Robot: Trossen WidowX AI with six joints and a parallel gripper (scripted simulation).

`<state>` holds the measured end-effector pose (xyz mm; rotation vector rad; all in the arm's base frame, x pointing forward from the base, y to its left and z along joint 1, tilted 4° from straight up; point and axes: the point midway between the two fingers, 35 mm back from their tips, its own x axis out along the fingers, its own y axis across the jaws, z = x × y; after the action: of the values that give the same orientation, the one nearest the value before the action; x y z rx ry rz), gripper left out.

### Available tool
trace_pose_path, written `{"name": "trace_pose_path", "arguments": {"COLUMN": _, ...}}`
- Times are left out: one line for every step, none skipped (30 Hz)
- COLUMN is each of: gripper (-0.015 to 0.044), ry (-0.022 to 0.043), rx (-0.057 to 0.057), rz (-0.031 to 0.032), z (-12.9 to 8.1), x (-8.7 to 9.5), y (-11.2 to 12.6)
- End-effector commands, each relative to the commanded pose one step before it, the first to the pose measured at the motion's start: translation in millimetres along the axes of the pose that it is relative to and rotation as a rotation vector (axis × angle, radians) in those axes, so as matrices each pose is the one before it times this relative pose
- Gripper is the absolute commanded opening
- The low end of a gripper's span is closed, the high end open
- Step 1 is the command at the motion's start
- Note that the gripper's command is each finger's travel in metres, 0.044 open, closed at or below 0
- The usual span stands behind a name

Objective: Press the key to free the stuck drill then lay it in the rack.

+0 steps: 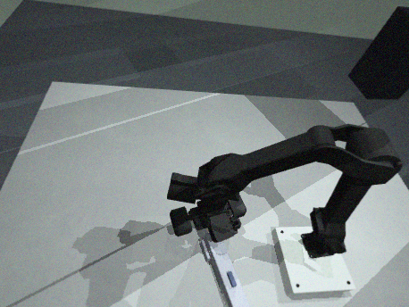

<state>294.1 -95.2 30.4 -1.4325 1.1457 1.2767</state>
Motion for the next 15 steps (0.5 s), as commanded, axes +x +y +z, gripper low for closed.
{"name": "trace_pose_path", "arguments": {"gripper": 0.0, "ry": 0.00182, "rx": -0.0014, "rz": -0.00053, "z": -6.4, "x": -0.48, "y": -1.06}}
{"name": "trace_pose_path", "arguments": {"gripper": 0.0, "ry": 0.00016, "rx": 0.0, "rz": 0.0, "z": -1.74, "x": 0.04, "y": -0.05}}
{"name": "trace_pose_path", "arguments": {"gripper": 0.0, "ry": 0.00017, "rx": 0.0, "rz": 0.0, "z": -1.82, "x": 0.04, "y": -0.04}}
{"name": "trace_pose_path", "arguments": {"gripper": 0.0, "ry": 0.00018, "rx": 0.0, "rz": 0.0, "z": -1.9, "x": 0.05, "y": -0.04}}
{"name": "trace_pose_path", "arguments": {"gripper": 0.0, "ry": 0.00008, "rx": 0.0, "rz": 0.0, "z": -0.9, "x": 0.0, "y": -0.05}}
{"name": "trace_pose_path", "arguments": {"gripper": 0.0, "ry": 0.00007, "rx": 0.0, "rz": 0.0, "z": -0.71, "x": 0.0, "y": -0.04}}
{"name": "trace_pose_path", "arguments": {"gripper": 0.0, "ry": 0.00012, "rx": 0.0, "rz": 0.0, "z": -1.33, "x": 0.03, "y": -0.03}}
{"name": "trace_pose_path", "arguments": {"gripper": 0.0, "ry": 0.00015, "rx": 0.0, "rz": 0.0, "z": -1.63, "x": 0.04, "y": -0.04}}
{"name": "trace_pose_path", "arguments": {"gripper": 0.0, "ry": 0.00015, "rx": 0.0, "rz": 0.0, "z": -1.57, "x": 0.04, "y": -0.04}}
{"name": "trace_pose_path", "arguments": {"gripper": 0.0, "ry": 0.00014, "rx": 0.0, "rz": 0.0, "z": -1.54, "x": 0.05, "y": -0.03}}
{"name": "trace_pose_path", "arguments": {"gripper": 0.0, "ry": 0.00015, "rx": 0.0, "rz": 0.0, "z": -1.61, "x": 0.05, "y": -0.02}}
{"name": "trace_pose_path", "arguments": {"gripper": 0.0, "ry": 0.00016, "rx": 0.0, "rz": 0.0, "z": -1.71, "x": 0.06, "y": -0.02}}
{"name": "trace_pose_path", "arguments": {"gripper": 0.0, "ry": 0.00017, "rx": 0.0, "rz": 0.0, "z": -1.8, "x": 0.07, "y": -0.01}}
{"name": "trace_pose_path", "arguments": {"gripper": 0.0, "ry": 0.00017, "rx": 0.0, "rz": 0.0, "z": -1.86, "x": 0.07, "y": -0.01}}
{"name": "trace_pose_path", "arguments": {"gripper": 0.0, "ry": 0.00008, "rx": 0.0, "rz": 0.0, "z": -0.92, "x": 0.03, "y": -0.02}}
